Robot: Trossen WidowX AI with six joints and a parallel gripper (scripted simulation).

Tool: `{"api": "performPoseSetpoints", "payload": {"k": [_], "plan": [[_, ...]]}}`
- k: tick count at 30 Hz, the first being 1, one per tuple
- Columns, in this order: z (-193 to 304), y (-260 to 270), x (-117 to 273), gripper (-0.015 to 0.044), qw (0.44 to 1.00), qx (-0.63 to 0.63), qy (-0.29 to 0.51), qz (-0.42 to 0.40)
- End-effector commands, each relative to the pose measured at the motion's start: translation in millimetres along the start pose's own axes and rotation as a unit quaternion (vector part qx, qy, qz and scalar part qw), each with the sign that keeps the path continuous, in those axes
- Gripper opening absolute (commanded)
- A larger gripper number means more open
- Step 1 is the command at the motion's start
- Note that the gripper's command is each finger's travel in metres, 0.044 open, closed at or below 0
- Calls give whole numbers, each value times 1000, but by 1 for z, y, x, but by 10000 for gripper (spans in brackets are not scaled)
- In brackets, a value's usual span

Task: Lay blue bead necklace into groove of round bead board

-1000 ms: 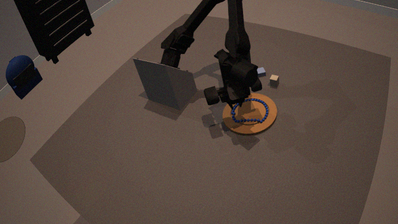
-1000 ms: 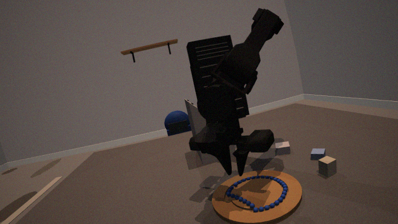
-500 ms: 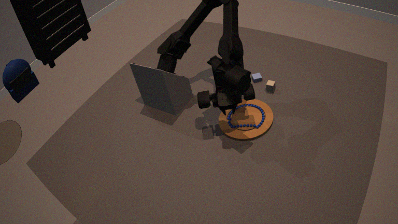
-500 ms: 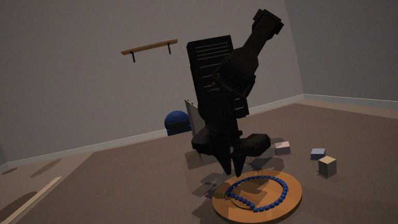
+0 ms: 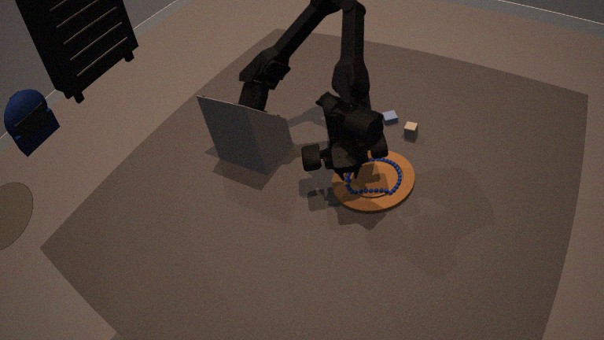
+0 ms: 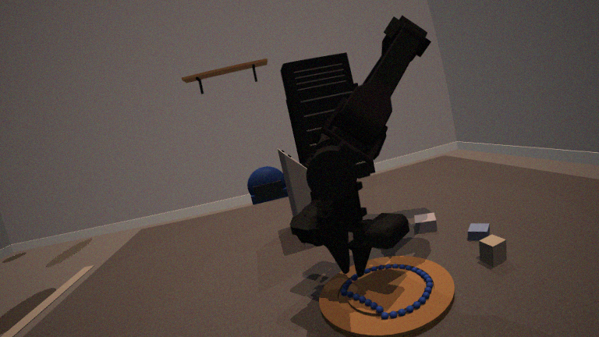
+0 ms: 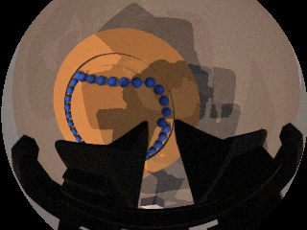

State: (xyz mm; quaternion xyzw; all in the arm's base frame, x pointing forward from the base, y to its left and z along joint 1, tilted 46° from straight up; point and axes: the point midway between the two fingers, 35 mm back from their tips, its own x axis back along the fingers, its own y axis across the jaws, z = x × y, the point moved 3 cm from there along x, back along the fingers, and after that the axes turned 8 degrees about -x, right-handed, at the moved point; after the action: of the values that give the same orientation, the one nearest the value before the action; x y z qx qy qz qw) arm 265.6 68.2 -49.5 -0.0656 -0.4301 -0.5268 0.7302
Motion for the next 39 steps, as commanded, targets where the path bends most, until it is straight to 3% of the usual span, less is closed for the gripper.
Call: {"api": "performPoseSetpoints", "payload": {"k": [1, 6, 11, 39], "plan": [[1, -1, -6, 120, 1000, -3, 2, -1], [2, -1, -12, 120, 1000, -4, 3, -1], [1, -1, -9, 0, 1000, -1, 2, 1], [1, -1, -9, 0, 1000, -1, 2, 1]]}}
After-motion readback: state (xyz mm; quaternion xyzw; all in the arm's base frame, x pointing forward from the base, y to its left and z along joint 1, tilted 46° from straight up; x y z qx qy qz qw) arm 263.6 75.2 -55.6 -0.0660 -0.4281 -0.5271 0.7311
